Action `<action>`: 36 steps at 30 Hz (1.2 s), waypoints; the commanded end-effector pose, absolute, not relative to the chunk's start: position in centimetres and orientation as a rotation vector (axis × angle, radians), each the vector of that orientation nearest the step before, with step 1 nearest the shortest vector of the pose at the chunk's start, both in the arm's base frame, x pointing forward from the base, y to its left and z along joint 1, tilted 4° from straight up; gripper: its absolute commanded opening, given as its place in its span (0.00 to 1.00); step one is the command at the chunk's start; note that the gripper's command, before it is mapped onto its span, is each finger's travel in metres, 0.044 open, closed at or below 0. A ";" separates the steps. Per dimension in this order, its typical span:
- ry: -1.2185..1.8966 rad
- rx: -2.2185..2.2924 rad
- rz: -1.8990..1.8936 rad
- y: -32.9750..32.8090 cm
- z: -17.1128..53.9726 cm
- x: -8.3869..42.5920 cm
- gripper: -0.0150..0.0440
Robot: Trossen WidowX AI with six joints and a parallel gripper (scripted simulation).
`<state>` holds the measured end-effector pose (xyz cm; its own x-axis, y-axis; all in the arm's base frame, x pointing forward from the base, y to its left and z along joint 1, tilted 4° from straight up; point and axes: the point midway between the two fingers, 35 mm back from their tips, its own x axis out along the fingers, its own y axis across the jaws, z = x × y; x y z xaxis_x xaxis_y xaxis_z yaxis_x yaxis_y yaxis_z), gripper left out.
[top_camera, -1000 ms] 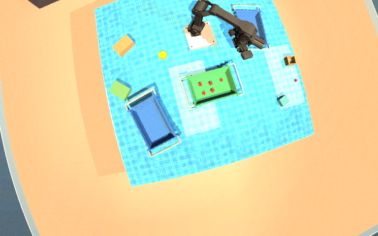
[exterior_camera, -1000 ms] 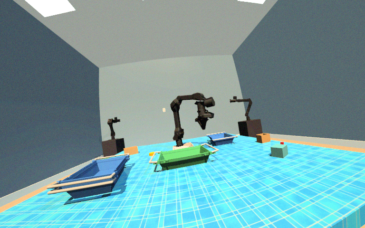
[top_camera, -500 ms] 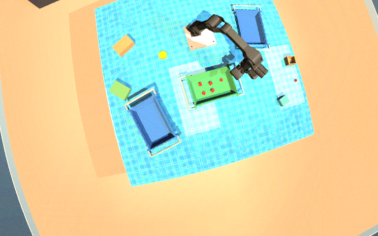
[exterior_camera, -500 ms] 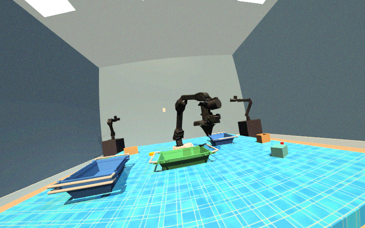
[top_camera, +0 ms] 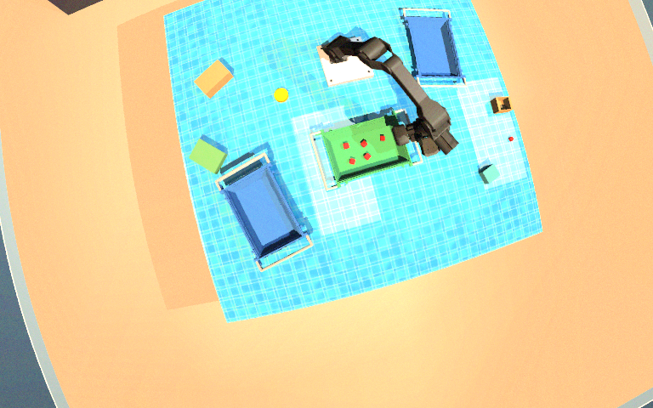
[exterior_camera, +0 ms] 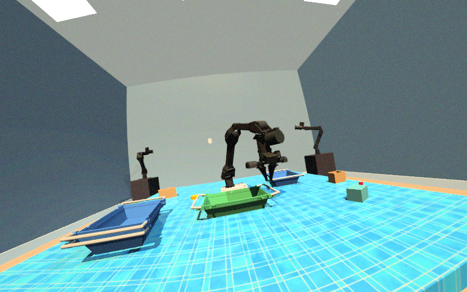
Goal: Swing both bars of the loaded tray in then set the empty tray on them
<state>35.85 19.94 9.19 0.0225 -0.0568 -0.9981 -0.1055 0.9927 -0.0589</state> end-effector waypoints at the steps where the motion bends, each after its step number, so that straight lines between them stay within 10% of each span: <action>1: 1.561 -0.124 0.030 19.8 7.7 35.8 0.40; 36: 1.560 -0.128 0.026 12.7 6.3 36.4 0.40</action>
<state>36.42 13.68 6.99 0.0155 -0.0590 -0.9981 -0.0893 0.9942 -0.0602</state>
